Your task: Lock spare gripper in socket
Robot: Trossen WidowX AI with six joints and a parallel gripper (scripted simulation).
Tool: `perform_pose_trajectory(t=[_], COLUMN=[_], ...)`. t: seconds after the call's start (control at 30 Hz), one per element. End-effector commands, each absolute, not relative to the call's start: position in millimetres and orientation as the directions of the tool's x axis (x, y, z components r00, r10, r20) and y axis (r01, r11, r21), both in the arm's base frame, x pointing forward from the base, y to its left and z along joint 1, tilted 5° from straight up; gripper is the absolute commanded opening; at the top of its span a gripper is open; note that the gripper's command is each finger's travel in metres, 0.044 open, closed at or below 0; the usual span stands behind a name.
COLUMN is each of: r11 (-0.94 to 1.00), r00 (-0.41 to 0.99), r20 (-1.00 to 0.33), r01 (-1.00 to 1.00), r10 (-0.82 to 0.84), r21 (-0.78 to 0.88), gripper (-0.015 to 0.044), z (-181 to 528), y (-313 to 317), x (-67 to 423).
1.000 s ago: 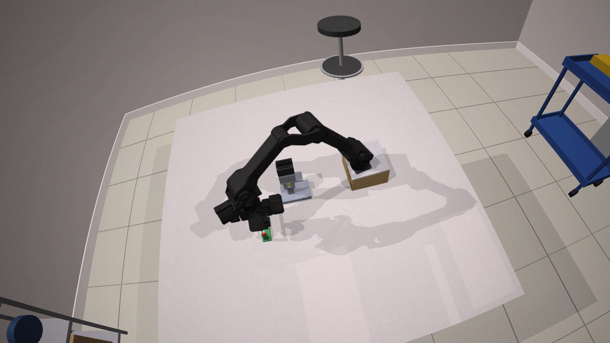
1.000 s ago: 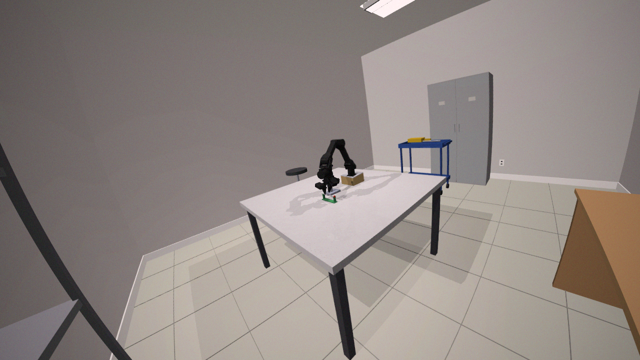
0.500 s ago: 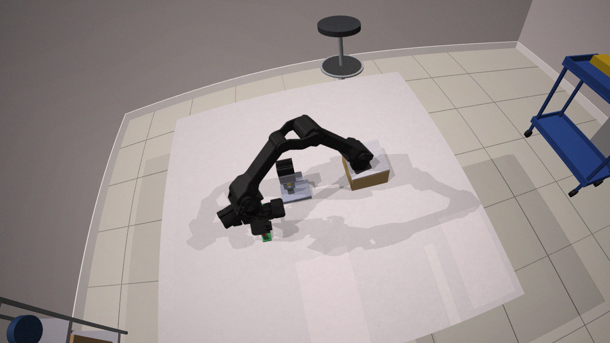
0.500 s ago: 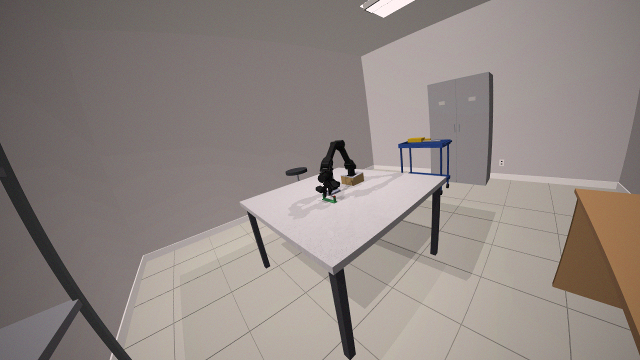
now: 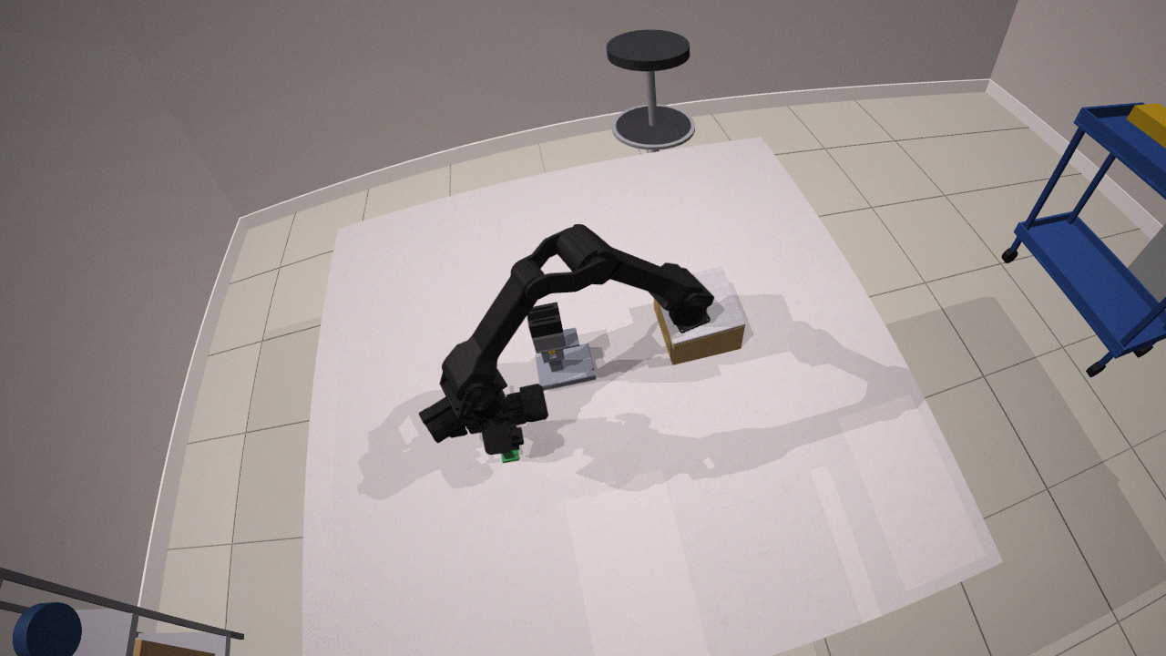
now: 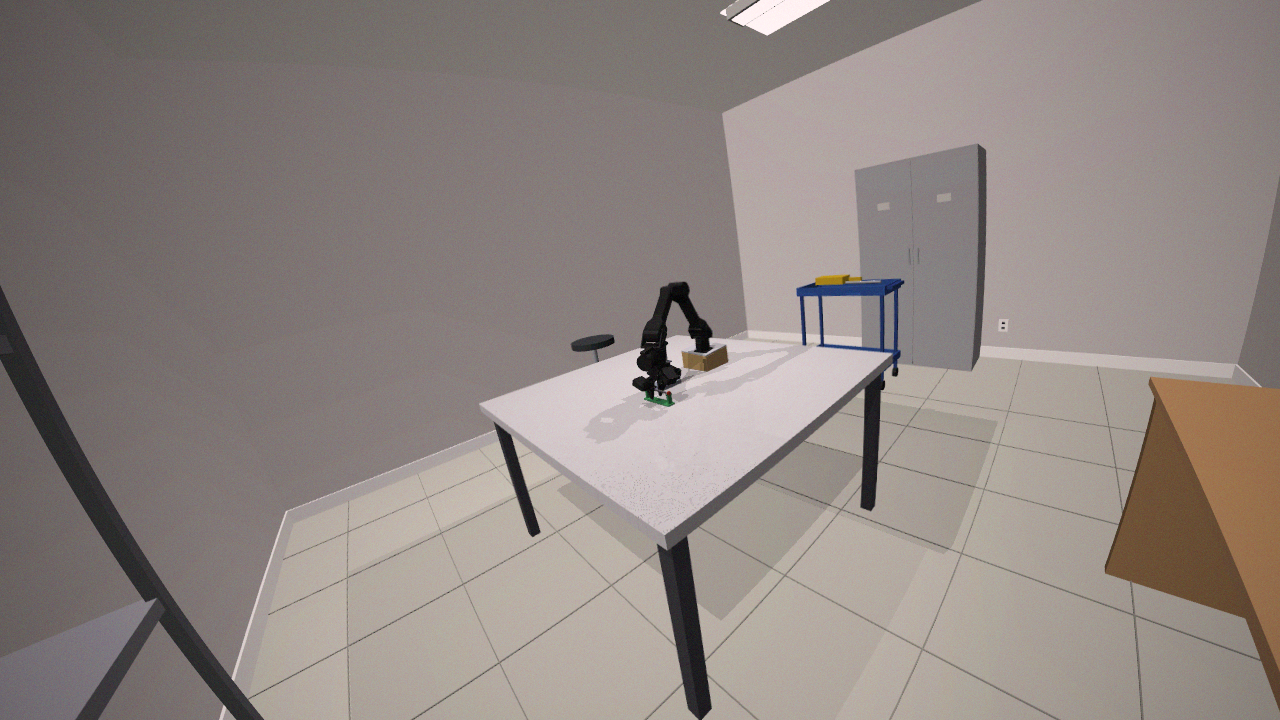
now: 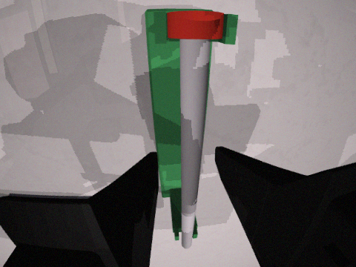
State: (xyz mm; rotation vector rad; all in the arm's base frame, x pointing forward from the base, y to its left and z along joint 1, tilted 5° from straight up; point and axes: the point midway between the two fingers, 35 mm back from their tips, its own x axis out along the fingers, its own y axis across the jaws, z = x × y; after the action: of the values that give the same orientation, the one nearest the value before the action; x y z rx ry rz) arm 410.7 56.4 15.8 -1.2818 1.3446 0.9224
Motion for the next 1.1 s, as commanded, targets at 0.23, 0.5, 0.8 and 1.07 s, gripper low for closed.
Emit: perform_pose_trajectory(t=[0.23,0.5,0.8,1.07], r11=[0.145,0.145,0.145,0.145], r00=[0.074,0.074,0.074,0.074], r20=[-0.977,-0.977,-0.977,-0.977], r01=[-0.984,-0.984,-0.984,-0.984], r10=[-0.202,-0.202,-0.202,-0.202], r21=[-0.104,-0.104,-0.105,-0.105], gripper=[0.0180,0.0127,0.0000,0.0000], z=[11.1,11.1,11.1,15.3], y=[56.8,56.8,56.9,56.6], x=[408.7,408.7,408.9,409.7])
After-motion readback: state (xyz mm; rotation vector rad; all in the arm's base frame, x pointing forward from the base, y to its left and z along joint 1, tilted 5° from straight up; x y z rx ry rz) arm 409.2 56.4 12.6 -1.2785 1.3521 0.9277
